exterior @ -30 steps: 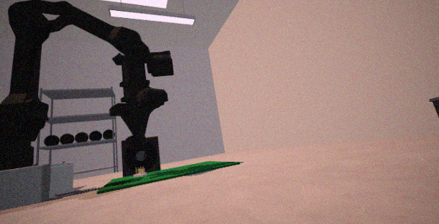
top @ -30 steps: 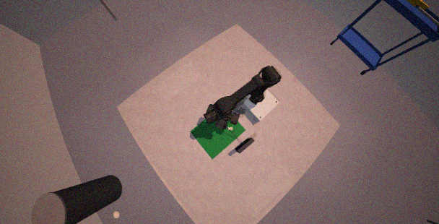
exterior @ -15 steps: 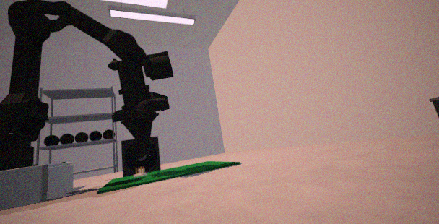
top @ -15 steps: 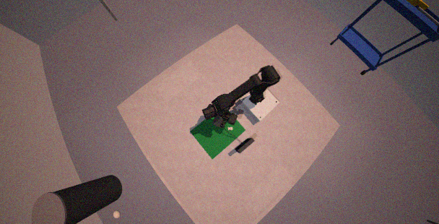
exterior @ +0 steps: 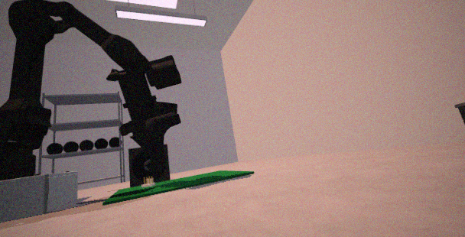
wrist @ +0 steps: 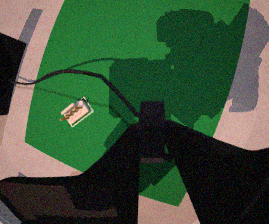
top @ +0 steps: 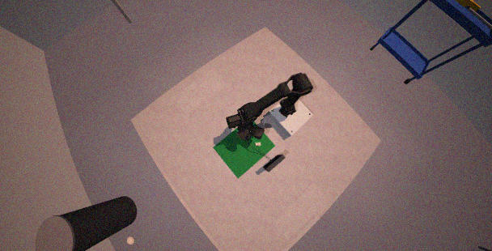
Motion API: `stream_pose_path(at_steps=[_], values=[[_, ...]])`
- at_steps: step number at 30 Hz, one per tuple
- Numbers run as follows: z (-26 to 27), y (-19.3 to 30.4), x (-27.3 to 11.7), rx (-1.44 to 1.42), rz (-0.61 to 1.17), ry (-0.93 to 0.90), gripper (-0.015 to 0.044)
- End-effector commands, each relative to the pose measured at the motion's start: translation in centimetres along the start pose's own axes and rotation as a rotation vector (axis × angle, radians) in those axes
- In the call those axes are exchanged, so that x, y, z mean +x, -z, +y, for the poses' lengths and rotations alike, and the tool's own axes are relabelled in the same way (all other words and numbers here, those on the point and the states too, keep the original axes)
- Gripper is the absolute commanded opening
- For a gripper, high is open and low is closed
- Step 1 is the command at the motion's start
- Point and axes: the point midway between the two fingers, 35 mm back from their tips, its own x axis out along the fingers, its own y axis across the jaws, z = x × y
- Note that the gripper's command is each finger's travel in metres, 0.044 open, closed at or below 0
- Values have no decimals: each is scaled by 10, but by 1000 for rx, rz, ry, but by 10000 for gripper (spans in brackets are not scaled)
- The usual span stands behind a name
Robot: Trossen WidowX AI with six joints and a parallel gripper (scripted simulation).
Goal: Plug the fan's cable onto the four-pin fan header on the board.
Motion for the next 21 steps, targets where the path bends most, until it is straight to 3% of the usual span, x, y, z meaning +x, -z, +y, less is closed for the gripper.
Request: stream_pose_path(at_steps=[1, 21], values=[[-1, 2, 5, 5, -44, -17, 0], [-9, 6, 16, 24, -256, -52, 0]])
